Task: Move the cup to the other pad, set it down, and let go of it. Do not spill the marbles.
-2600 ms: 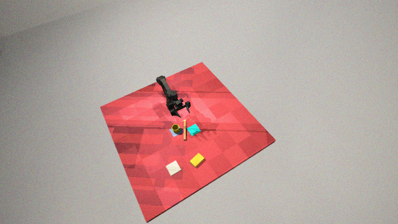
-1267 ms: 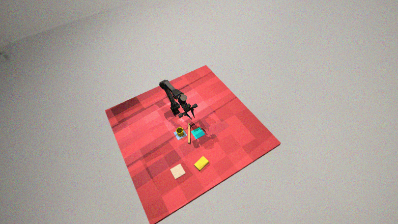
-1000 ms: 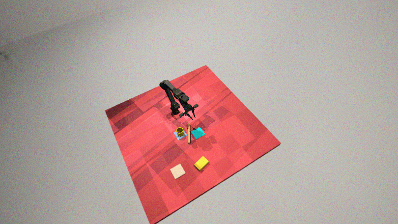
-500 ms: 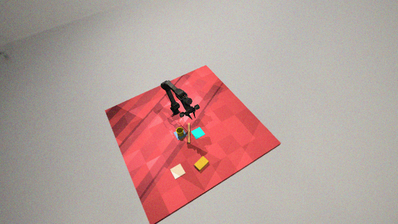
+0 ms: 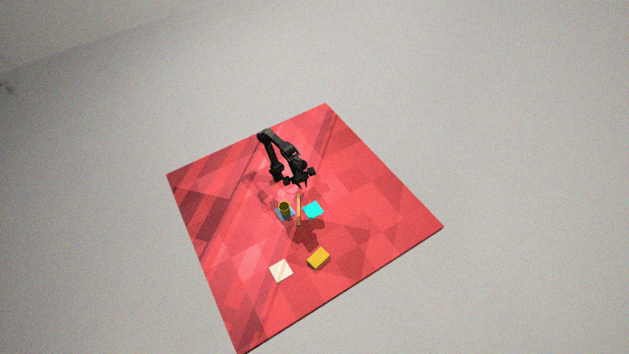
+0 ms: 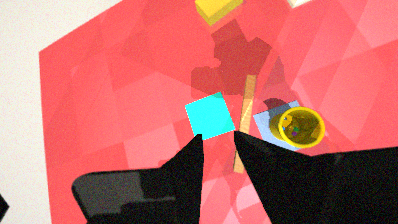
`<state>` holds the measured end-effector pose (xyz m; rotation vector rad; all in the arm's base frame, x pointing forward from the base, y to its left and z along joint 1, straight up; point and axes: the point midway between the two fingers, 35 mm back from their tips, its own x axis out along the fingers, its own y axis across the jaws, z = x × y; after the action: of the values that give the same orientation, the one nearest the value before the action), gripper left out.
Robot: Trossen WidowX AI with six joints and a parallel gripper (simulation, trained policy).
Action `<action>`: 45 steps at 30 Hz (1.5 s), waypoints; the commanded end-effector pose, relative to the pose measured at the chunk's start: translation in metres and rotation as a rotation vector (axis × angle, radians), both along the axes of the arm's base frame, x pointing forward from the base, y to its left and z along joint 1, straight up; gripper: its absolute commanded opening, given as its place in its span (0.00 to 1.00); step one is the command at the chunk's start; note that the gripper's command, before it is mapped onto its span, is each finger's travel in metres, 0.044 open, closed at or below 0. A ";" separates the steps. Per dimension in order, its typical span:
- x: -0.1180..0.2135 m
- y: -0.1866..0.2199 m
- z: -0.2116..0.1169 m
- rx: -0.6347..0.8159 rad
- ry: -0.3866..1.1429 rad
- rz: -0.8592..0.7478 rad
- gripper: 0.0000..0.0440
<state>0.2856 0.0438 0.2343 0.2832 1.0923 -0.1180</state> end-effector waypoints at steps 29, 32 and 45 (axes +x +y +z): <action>-0.012 -0.039 -0.044 -0.125 0.412 0.024 0.31; -0.014 -0.043 -0.049 -0.130 0.439 0.021 0.32; -0.018 -0.063 -0.074 -0.141 0.515 0.010 0.38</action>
<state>0.2694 -0.0139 0.1677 0.1277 1.5682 -0.2612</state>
